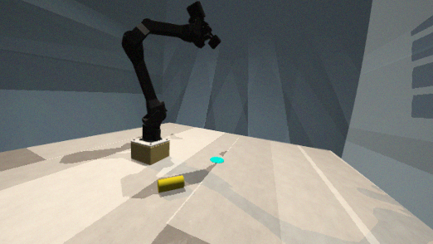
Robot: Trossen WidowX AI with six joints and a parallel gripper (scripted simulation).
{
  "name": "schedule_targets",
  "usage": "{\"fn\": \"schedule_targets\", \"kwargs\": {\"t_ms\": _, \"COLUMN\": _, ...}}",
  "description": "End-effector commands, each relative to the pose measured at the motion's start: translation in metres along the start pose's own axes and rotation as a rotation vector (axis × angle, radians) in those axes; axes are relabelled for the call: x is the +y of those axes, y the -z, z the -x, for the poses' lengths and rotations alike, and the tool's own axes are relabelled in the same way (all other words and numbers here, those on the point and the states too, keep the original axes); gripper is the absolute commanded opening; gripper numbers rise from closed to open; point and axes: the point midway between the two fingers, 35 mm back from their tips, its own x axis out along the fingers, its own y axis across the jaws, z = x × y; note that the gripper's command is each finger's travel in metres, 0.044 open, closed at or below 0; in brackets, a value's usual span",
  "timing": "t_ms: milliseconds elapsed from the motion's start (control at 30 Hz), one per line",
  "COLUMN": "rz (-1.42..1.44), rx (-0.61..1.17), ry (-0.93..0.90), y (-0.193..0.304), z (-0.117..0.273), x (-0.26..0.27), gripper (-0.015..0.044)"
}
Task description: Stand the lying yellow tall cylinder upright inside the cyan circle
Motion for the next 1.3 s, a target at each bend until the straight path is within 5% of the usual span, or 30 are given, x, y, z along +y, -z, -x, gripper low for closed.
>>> {"fn": "schedule_targets", "kwargs": {"t_ms": 0, "rz": -0.001, "rx": 0.001, "ry": -0.003, "y": 0.0, "z": 0.0, "x": 0.001, "gripper": 0.0374}}
{"fn": "schedule_targets", "kwargs": {"t_ms": 100, "rz": -0.018, "rx": 0.009, "ry": -0.044, "y": 0.004, "z": 0.006, "x": 0.016, "gripper": 0.0309}}
{"fn": "schedule_targets", "kwargs": {"t_ms": 1267, "rz": -0.469, "rx": 0.447, "ry": -0.699, "y": 0.054, "z": 0.149, "x": 0.201, "gripper": 0.0309}}
